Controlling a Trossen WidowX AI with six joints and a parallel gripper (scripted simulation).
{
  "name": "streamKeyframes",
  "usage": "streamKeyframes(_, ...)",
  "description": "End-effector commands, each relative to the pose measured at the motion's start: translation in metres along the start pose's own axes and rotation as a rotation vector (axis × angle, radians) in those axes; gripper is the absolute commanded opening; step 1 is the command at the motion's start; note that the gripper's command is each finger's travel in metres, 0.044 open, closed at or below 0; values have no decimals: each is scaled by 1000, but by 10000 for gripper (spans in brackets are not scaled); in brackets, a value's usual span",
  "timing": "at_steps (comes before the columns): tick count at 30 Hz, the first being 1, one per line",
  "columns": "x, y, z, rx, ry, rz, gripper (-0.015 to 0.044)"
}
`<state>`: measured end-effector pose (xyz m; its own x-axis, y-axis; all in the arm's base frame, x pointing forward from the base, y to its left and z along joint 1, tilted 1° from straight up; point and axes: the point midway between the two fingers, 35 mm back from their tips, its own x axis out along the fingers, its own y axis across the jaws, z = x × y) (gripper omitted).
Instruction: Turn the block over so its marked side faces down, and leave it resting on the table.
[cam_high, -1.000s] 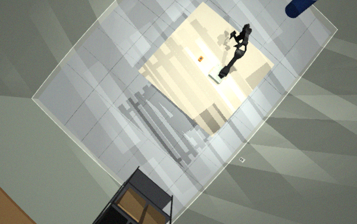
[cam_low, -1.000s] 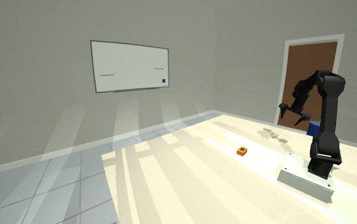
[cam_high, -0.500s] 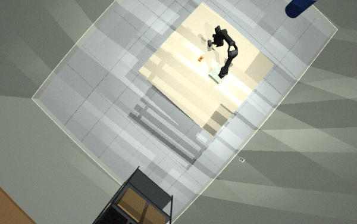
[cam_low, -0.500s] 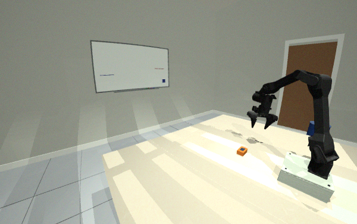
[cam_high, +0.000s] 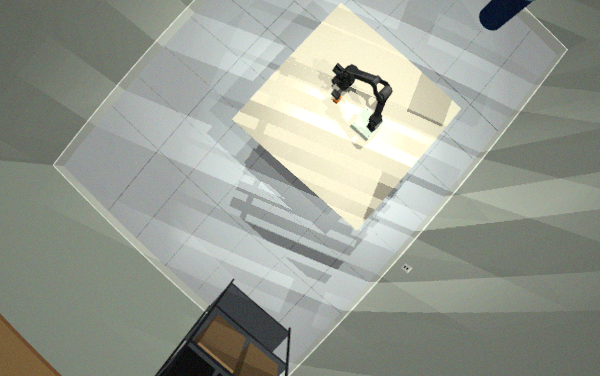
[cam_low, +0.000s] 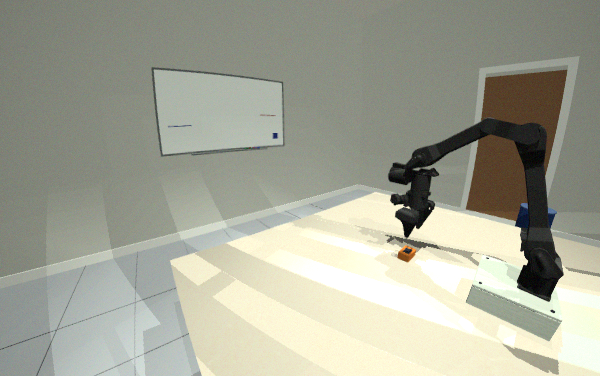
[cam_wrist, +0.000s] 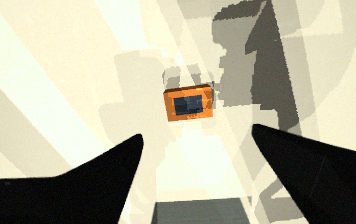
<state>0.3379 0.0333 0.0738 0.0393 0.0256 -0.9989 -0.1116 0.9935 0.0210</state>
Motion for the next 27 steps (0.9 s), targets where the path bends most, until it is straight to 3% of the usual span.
streamKeyframes(1, 3, 4, 0, -32, 8, -10, 440)
streamKeyframes(7, 38, 5, 4, -32, 7, -10, 440)
streamKeyframes(27, 62, 4, 4, -32, 7, -10, 440)
